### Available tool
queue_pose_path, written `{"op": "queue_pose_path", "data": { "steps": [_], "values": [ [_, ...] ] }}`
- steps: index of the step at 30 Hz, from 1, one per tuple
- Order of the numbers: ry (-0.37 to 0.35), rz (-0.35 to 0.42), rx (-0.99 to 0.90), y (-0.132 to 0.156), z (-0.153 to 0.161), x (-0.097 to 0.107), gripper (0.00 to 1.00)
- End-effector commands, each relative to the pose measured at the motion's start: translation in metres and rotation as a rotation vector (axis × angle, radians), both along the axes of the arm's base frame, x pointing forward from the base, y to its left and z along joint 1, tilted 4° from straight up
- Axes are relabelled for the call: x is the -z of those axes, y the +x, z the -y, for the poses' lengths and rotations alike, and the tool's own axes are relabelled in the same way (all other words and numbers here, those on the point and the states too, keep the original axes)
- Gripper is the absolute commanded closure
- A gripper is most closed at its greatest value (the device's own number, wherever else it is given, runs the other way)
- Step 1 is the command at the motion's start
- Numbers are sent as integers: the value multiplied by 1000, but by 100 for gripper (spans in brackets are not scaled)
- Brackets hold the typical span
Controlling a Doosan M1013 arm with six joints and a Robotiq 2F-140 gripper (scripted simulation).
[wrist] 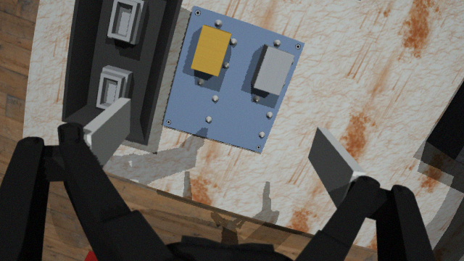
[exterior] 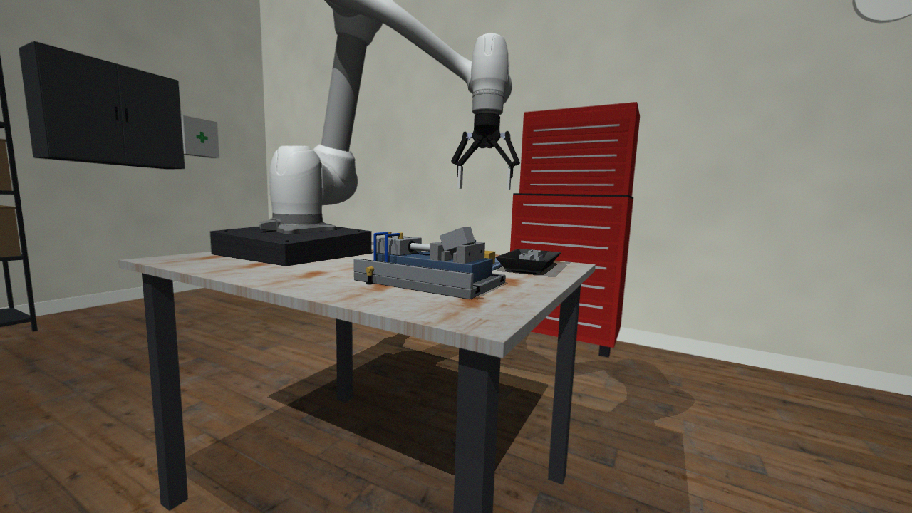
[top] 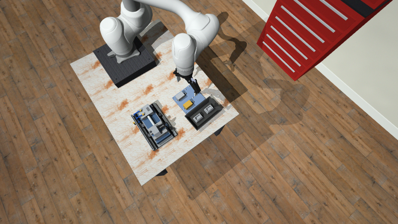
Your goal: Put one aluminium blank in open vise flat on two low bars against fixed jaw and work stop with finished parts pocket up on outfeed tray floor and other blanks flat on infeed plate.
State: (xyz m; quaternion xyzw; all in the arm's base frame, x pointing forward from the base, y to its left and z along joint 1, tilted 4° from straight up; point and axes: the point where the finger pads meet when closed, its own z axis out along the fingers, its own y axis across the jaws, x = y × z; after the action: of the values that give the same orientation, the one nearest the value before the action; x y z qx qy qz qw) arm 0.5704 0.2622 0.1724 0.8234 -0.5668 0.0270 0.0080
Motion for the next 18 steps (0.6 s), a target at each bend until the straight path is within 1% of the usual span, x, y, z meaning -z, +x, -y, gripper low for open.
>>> {"op": "queue_pose_path", "data": {
  "steps": [1, 6, 18],
  "values": [
    [3, 11, 124, -17, -24, 15, 0],
    [5, 17, 185, -25, -35, 22, 0],
    [6, 20, 216, -30, -40, 25, 0]
  ]
}}
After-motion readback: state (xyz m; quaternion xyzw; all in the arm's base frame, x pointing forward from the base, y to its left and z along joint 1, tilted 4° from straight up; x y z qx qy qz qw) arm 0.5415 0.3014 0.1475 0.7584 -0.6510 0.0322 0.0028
